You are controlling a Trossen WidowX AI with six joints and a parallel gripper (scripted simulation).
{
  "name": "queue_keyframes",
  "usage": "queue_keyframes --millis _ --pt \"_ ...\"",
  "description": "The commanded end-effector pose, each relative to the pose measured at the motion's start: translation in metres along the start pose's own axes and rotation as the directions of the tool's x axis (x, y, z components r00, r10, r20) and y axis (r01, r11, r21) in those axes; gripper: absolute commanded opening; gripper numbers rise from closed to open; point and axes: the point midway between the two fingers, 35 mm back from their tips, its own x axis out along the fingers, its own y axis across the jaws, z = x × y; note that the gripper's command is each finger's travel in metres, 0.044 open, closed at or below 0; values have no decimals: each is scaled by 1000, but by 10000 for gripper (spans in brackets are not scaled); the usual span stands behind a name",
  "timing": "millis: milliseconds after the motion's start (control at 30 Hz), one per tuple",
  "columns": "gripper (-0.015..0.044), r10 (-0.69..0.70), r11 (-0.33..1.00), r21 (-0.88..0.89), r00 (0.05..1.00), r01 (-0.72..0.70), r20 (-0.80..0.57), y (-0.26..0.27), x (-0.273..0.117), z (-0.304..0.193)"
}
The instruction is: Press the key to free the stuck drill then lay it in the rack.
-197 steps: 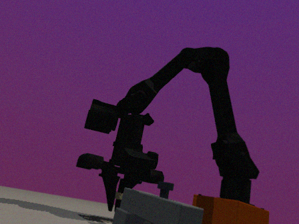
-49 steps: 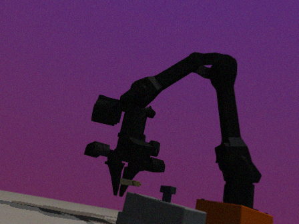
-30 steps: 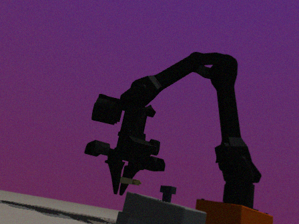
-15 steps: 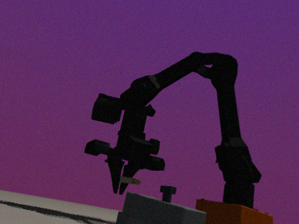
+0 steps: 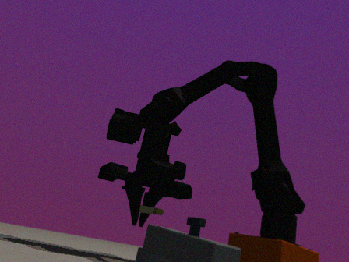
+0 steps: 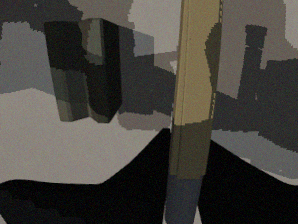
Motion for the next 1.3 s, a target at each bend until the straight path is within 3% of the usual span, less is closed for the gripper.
queue_keyframes --millis 0,800,1267 --pt "0 -5 1000 4 1000 5 -3 -2 -2 -1" --pt "0 -5 1000 4 1000 6 -4 -4 -5 -2" --pt "0 -3 1000 4 1000 3 -4 21 1 -8"
